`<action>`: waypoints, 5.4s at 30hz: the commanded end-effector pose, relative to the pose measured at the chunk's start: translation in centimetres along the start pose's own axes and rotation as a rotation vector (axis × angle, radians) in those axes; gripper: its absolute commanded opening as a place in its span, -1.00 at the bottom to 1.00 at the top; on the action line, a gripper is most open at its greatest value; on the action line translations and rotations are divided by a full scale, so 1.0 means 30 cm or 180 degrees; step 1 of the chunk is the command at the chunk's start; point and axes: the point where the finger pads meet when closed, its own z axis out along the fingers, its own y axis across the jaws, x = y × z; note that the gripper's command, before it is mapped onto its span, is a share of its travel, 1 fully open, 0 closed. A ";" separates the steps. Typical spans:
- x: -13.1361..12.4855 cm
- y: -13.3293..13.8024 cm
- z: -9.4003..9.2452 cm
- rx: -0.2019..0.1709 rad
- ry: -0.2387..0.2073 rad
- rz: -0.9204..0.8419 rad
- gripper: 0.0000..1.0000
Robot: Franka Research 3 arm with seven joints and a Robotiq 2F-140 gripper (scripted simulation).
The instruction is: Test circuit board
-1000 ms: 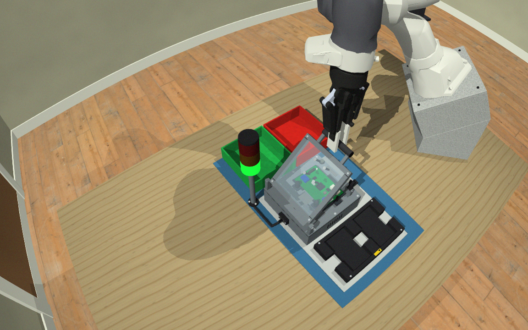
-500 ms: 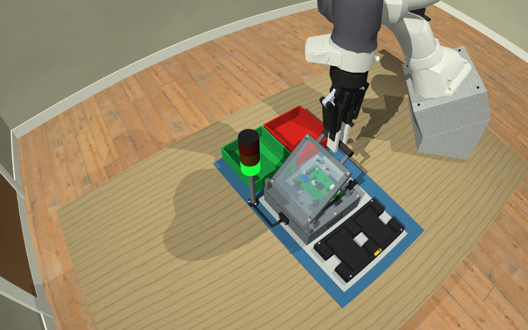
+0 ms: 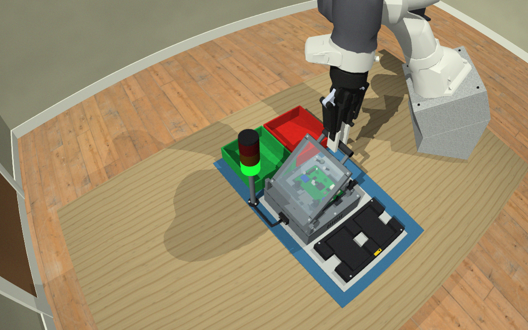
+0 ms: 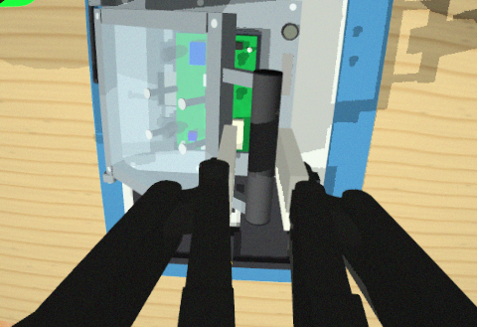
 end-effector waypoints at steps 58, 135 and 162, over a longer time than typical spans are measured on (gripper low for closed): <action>0.002 0.011 0.023 -0.0001 0.0003 -0.0011 -0.68; 0.001 -0.081 -0.070 -0.0001 0.0003 -0.0011 -1.00; 0.001 -0.153 -0.122 -0.0001 0.0003 -0.0011 -1.00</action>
